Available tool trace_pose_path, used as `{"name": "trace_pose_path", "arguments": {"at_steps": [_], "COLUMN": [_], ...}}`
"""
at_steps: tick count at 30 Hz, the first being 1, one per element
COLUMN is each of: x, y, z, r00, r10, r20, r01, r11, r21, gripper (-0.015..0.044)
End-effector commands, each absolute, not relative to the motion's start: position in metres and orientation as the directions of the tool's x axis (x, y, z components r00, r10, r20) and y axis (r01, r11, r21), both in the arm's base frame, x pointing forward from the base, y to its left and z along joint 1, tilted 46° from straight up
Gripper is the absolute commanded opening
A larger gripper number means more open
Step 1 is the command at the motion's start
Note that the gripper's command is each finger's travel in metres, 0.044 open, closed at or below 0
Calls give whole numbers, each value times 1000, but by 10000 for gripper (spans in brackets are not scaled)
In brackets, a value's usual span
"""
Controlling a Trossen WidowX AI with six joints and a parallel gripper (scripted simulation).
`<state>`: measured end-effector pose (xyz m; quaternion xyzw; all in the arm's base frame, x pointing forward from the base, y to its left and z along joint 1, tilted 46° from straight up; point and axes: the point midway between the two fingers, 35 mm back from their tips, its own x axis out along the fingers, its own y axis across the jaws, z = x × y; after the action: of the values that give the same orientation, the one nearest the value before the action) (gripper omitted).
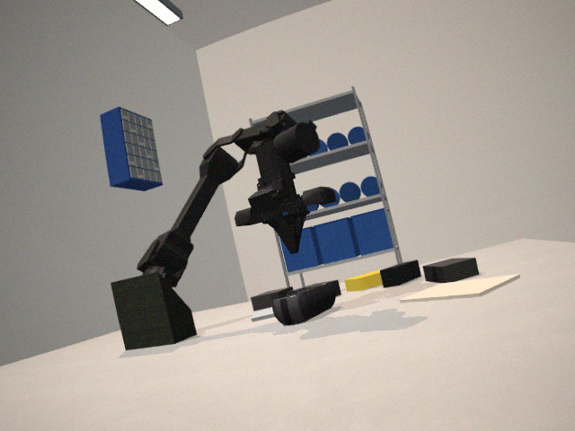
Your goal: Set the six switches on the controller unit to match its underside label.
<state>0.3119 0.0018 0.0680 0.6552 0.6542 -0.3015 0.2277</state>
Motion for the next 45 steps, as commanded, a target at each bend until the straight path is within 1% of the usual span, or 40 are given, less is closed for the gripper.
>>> {"name": "trace_pose_path", "arguments": {"at_steps": [1, 6, 23, 25, 28, 35, 41, 42, 45], "x": [312, 312, 312, 312, 305, 267, 266, 266, 266], "y": [1, 1, 2, 2, 9, 41, 42, 42, 42], "z": [68, 68, 68, 68, 61, 29, 28, 28, 28], "r00": [-37, -37, -38, -38, -37, -36, -36, -36, -36], "r10": [717, 717, 720, 720, 718, 712, 712, 712, 712], "r20": [-696, -696, -693, -693, -695, -701, -701, -701, -701], "r01": [995, 995, 995, 995, 994, 993, 993, 993, 993], "r11": [-39, -39, -40, -40, -42, -53, -53, -53, -53], "r21": [-93, -93, -96, -96, -97, -105, -105, -105, -105], "gripper": [0, 0, 440, 440, 361, 177, 20, 0, 0]}}
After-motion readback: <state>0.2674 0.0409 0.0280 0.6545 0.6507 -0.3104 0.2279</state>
